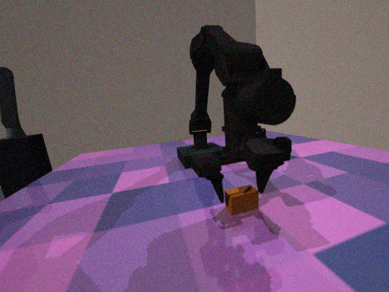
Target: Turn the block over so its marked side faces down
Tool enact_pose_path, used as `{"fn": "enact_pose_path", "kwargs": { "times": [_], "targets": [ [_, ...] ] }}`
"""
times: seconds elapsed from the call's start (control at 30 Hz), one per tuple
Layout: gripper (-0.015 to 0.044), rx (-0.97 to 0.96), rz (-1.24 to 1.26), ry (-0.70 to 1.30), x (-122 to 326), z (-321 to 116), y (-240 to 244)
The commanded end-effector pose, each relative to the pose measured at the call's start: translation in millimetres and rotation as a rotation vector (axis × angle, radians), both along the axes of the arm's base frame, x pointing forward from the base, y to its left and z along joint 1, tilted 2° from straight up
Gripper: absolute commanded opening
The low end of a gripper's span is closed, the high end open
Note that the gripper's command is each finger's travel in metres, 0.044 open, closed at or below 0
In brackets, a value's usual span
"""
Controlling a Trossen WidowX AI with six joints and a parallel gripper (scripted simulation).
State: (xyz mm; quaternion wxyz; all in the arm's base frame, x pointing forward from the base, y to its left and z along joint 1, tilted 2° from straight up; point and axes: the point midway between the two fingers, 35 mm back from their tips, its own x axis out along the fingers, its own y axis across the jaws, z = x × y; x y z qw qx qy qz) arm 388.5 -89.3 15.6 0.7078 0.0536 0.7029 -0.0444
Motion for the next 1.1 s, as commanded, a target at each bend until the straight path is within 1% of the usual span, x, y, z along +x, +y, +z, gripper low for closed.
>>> {"fn": "enact_pose_path", "kwargs": {
  "times": [0.0, 0.1, 0.8, 0.87, 0.97, 1.0, 1.07],
  "targets": [
    [0.0361, -0.006, -0.005, -0.001, 0, -2, -1],
    [0.0282, -0.006, -0.005, -0.001, 0, -2, -1],
    [0.0142, -0.006, -0.005, -0.001, 0, -2, -1],
    [0.009, -0.006, -0.005, -0.001, 0, 3, -1],
    [0.0011, -0.006, -0.005, -0.001, 0, 23, -1],
    [0.0, -0.006, -0.005, -0.001, 0, 27, -1],
    [0.0, -0.006, -0.005, -0.001, 0, 28, -1]
  ]
}}
